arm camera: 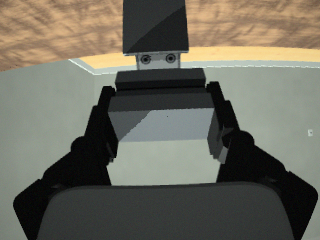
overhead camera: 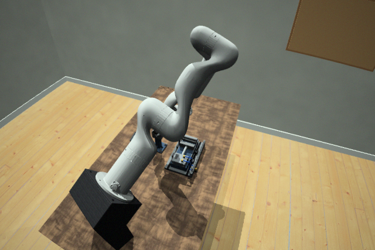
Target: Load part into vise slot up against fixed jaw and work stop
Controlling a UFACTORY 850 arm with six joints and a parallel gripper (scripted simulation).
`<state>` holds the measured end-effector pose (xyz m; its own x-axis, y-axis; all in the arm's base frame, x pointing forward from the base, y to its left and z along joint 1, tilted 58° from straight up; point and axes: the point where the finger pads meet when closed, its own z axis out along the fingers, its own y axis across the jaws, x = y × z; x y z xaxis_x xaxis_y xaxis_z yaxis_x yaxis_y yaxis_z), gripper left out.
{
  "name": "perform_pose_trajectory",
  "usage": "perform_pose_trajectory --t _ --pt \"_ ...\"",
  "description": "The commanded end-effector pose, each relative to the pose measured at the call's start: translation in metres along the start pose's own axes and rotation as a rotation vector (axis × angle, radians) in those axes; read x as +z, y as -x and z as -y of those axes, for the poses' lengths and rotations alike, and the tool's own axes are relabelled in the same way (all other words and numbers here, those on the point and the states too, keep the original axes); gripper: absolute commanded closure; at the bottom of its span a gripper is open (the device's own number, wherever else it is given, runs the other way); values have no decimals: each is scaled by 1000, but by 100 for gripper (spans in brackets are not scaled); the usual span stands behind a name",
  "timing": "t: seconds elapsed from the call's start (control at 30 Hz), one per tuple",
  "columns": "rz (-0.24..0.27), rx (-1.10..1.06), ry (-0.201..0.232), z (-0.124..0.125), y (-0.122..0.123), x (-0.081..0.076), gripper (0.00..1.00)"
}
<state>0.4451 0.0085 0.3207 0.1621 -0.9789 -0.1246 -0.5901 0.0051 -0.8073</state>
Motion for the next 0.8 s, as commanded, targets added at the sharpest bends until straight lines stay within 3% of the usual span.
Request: perform_pose_trajectory --t 0.0,0.77 --pt "-17 -1 -4 1 0 0 100" --pt "-169 -1 -5 1 2 0 100"
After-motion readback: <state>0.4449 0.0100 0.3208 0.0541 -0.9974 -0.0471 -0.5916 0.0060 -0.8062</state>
